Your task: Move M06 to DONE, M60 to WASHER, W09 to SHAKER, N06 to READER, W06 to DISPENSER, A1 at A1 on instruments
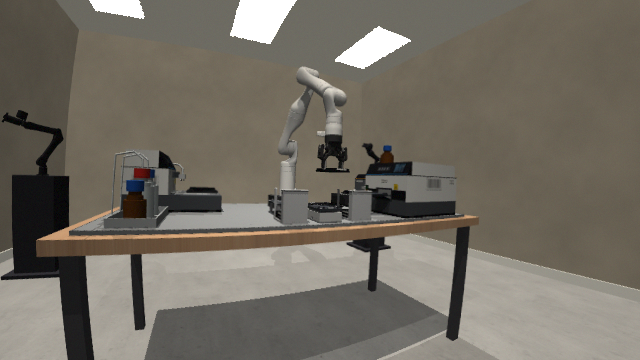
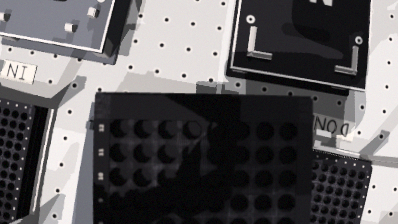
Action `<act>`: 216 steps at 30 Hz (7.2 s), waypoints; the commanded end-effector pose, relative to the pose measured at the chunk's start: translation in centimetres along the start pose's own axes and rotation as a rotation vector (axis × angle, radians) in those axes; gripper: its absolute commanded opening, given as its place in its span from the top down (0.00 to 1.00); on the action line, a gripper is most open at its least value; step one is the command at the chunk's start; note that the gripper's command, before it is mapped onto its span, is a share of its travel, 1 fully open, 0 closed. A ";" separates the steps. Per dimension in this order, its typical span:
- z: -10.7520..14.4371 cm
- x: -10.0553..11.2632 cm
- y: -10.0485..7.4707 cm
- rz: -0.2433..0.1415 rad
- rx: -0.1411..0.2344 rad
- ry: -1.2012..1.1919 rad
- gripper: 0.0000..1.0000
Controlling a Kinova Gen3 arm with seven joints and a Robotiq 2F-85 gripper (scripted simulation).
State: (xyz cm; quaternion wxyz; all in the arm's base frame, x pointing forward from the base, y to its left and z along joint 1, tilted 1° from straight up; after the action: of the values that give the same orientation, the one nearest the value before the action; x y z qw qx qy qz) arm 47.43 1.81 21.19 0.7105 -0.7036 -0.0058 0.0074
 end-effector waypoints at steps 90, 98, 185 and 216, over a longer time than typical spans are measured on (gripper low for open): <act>19.9 -3.9 -0.1 -0.002 0.000 -0.946 0.06; 22.1 -4.3 -0.1 -0.002 0.000 -1.039 0.06; 26.5 -5.1 3.8 -0.002 -0.001 -1.432 0.06; 26.5 -5.1 6.3 -0.002 -0.001 -1.432 0.06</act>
State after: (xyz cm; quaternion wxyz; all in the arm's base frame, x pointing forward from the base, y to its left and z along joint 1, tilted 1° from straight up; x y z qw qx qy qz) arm 41.77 28.21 15.05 0.5321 -0.5260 -0.4708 0.4674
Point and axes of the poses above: the point where the finger pads meet when closed, its own y axis out along the fingers, its own z axis across the jaws, x = y × z, the point moved 6 cm from there along -y, back along the fingers, and after that the axes turned 5 degrees about y, right-handed, at the moved point
